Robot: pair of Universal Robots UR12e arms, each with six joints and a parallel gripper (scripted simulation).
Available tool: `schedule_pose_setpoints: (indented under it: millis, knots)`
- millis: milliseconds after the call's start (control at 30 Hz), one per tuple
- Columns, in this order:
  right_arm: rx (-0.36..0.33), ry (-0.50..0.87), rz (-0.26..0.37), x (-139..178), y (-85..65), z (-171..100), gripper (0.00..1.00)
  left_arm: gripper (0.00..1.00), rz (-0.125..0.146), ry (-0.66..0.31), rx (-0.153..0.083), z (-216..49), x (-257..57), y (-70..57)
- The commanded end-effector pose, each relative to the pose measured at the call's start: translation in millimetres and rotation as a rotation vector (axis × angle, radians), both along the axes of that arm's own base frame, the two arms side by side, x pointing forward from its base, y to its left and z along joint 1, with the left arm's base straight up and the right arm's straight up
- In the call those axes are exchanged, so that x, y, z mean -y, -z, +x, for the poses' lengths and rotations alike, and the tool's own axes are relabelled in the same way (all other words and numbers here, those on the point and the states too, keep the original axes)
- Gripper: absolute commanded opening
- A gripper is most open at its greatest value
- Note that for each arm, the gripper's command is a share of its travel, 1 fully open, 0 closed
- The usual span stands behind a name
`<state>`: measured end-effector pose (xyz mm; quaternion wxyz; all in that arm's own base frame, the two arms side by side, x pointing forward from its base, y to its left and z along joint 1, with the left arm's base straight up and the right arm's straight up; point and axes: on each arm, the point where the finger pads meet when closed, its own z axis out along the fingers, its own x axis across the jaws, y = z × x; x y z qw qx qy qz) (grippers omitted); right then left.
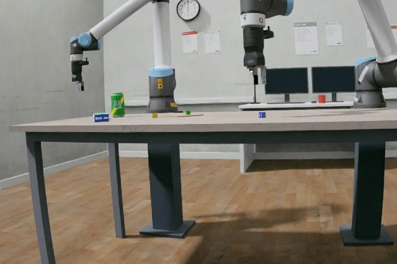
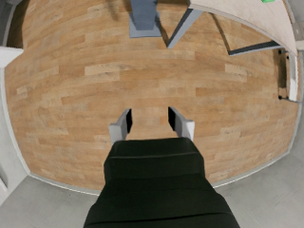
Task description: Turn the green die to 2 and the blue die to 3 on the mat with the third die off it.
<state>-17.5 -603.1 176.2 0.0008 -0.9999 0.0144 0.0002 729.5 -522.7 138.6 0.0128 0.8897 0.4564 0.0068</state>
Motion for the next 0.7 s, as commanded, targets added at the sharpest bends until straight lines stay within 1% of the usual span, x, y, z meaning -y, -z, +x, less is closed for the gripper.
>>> schedule_pose_setpoints:
  millis: [0, 133, 333, 367, 667]
  knots:
    - [0.000, 0.000, -0.002, 0.6, -0.8, 0.1, 1.00, 0.70, 0.010, 0.000, -0.014, 1.0, 0.8, -2.3]
    - [0.000, 0.000, -0.002, 0.6, -0.8, 0.1, 1.00, 0.70, 0.016, 0.000, -0.022, 1.4, 1.0, -2.8]
    - [0.000, 0.000, -0.002, 0.6, -0.8, 0.1, 1.00, 0.70, 0.017, 0.000, -0.024, 1.4, 1.0, -2.9]
    - [0.000, 0.000, -0.002, 0.6, -0.8, 0.1, 1.00, 1.00, 0.017, 0.000, -0.024, 1.4, 1.0, -2.9]
    - [0.000, 0.000, -0.002, 0.6, -0.8, 0.1, 1.00, 1.00, 0.017, 0.000, -0.024, 1.4, 1.0, -2.9]
